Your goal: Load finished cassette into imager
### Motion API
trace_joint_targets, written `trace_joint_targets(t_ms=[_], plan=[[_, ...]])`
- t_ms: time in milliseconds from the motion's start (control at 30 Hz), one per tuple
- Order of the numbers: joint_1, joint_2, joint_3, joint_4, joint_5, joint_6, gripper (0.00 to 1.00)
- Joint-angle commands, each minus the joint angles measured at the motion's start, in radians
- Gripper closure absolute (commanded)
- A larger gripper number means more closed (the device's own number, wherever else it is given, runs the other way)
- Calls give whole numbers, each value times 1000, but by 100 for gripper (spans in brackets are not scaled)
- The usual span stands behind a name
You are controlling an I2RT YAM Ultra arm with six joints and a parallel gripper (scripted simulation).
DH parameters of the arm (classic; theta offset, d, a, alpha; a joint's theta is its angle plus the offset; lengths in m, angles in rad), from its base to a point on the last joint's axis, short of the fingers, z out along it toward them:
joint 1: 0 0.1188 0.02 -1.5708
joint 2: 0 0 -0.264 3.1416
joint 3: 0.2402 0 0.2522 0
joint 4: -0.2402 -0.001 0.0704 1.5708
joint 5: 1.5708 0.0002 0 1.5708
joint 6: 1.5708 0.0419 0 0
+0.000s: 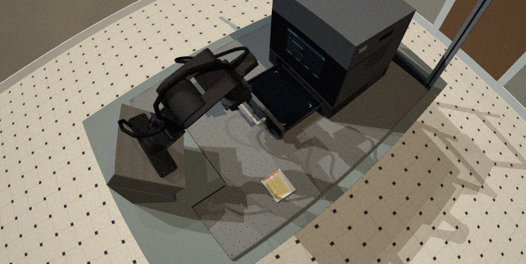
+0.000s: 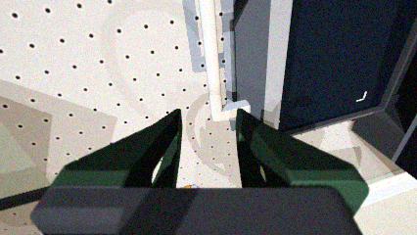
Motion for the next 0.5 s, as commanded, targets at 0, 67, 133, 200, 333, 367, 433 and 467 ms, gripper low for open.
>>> trace_joint_targets(t_ms=[0,67,133,200,333,367,433,467], plan=[[60,-82,16,-107,47,185,65],[92,-119,17,-160,72,273,65],[125,-153,22,-218,97,365,65],[125,-153,22,-218,97,365,65],[200,-202,52,-365,146,582,65],[218,-208,57,-397,155,632,65],[260,-211,71,-469,176,736,65],[279,-220,80,-504,184,790,65]])
